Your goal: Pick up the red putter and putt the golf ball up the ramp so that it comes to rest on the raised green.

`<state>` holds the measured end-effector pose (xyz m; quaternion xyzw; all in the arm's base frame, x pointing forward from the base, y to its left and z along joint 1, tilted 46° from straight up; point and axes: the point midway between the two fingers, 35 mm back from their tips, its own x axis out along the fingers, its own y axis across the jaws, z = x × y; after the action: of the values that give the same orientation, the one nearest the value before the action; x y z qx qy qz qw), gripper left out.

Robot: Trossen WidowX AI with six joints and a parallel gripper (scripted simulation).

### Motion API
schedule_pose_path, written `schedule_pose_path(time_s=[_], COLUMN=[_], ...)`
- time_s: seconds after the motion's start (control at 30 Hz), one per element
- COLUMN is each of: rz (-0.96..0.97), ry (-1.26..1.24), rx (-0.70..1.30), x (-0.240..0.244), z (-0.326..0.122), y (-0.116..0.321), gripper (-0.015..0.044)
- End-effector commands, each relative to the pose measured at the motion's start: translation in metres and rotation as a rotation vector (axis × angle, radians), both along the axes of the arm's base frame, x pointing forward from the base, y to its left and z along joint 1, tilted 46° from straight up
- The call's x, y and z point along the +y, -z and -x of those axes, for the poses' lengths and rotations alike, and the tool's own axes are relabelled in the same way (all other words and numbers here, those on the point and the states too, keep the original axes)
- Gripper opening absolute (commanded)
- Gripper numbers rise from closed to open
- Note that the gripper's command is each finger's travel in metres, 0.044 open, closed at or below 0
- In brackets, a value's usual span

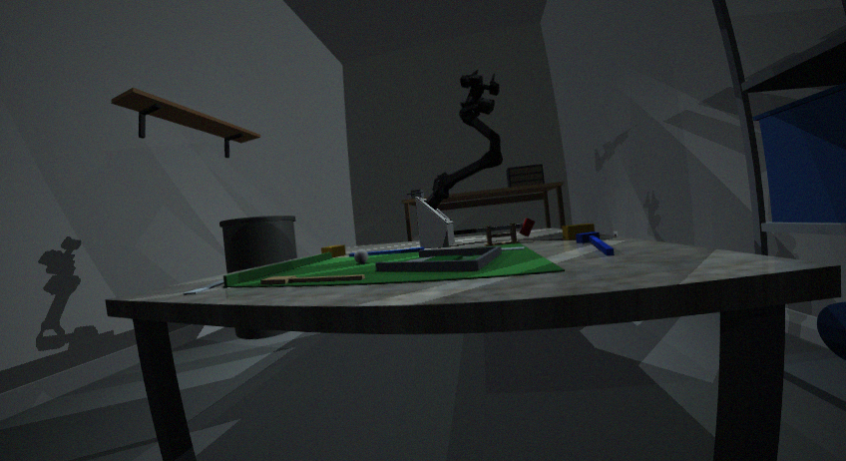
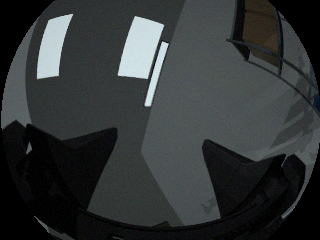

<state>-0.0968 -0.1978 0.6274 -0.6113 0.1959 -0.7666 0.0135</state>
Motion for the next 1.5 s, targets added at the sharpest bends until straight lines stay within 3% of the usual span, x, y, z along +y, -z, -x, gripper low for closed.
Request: schedule_pose_path(time_s=[0.0,0.33,0.57,0.77,1.1,1.47], rz=[-0.005,-0.349,-0.634,-0.846,-1.18,-1.565], ry=[-0.004,-0.276,-0.524,-0.748,-1.13,-1.536], rx=[0.001,0.07,0.172,0.284,0.521,0.872], x=[-0.001,-0.095,-0.153,-0.17,-0.137,-0.023], z=[-0.001,-0.063,-0.14,-0.216,-0.341,-0.436], y=[0.0,0.052,0.115,0.173,0.278,0.399], gripper=[0.0426,0.044,0.044,0.044,0.044,0.044])
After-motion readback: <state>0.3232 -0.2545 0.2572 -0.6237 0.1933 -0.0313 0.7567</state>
